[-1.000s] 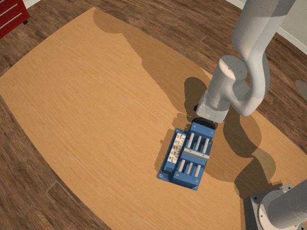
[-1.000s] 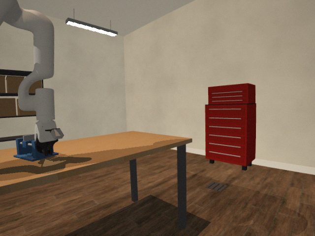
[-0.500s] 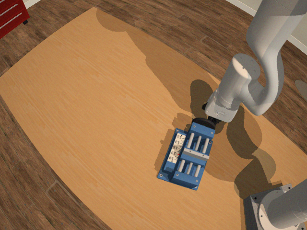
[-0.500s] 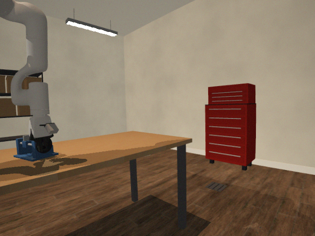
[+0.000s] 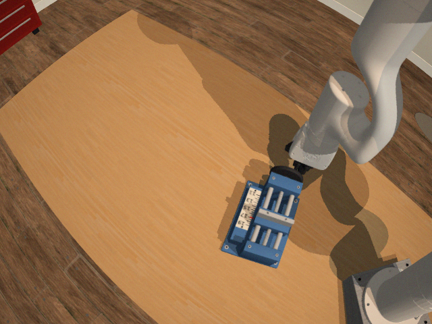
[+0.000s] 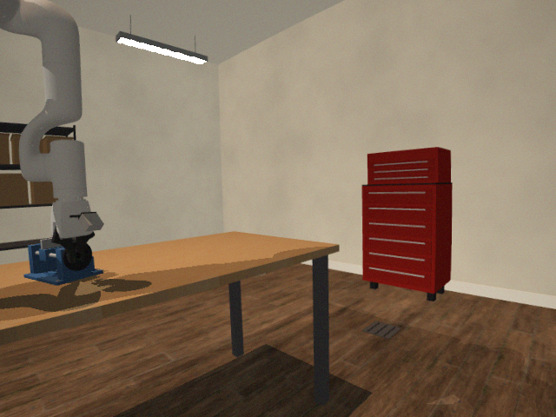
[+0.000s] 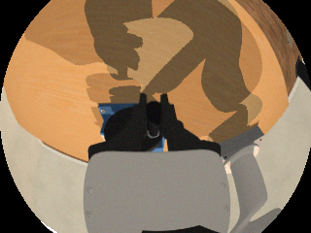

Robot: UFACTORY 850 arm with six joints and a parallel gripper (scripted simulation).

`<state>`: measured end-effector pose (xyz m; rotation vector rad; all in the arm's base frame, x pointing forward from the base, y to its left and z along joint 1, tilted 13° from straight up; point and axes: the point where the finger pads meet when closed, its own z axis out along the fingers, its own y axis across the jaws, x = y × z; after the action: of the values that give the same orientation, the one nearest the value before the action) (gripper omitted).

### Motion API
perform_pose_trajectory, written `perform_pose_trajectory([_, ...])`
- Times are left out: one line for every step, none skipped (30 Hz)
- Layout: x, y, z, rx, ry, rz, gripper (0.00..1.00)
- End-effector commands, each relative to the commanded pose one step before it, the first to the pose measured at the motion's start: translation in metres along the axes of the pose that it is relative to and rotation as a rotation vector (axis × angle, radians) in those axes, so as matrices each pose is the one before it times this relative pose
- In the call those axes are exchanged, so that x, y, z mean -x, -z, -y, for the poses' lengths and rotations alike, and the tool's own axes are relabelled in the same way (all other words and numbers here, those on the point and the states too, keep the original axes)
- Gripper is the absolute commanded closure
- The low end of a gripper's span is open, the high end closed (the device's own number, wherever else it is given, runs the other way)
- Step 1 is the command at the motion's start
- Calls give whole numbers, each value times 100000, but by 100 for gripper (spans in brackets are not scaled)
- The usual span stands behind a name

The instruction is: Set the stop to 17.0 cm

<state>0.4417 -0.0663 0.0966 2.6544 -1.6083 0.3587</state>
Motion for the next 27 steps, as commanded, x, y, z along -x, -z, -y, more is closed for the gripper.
perform_pose_trajectory([-52, 358, 179, 748, -19, 472, 94])
perform_pose_trajectory([0, 81, 45, 0, 0, -1, 94])
perform_pose_trajectory([1, 79, 44, -1, 0, 3, 94])
perform_pose_trajectory([2, 78, 44, -2, 0, 8, 94])
perform_pose_trajectory([1, 76, 47, -1, 0, 5, 94])
perform_pose_trajectory([-3, 73, 60, 2, 0, -10, 94])
perform_pose_trajectory([-1, 72, 58, 1, 0, -5, 94])
perform_pose_trajectory([0, 70, 57, 0, 0, 0, 94])
perform_pose_trajectory([1, 69, 56, -1, 0, 4, 94])
perform_pose_trajectory([2, 67, 55, -1, 0, 8, 94])
perform_pose_trajectory([1, 65, 61, -1, 0, 3, 94])
perform_pose_trajectory([-2, 63, 72, 1, 0, -9, 94])
perform_pose_trajectory([0, 0, 0, 0, 0, 0, 94])
perform_pose_trajectory([0, 0, 0, 0, 0, 0, 94])
perform_pose_trajectory([-1, 61, 70, 1, 0, -4, 94])
perform_pose_trajectory([0, 60, 69, 0, 0, 0, 94])
perform_pose_trajectory([1, 58, 67, -1, 0, 4, 94])
perform_pose_trajectory([2, 57, 65, -1, 0, 7, 94])
perform_pose_trajectory([0, 54, 74, 0, 0, 0, 94])
perform_pose_trajectory([-2, 51, 83, 1, 0, -6, 94])
perform_pose_trajectory([-1, 49, 81, 0, 0, -3, 94])
perform_pose_trajectory([0, 48, 78, 0, 0, 1, 94])
perform_pose_trajectory([1, 46, 75, 0, 0, 4, 94])
perform_pose_trajectory([2, 45, 73, -1, 0, 7, 94])
perform_pose_trajectory([-1, 39, 87, 0, 0, -2, 94])
perform_pose_trajectory([-1, 36, 92, 0, 0, -4, 94])
perform_pose_trajectory([-1, 35, 89, 0, 0, -1, 94])
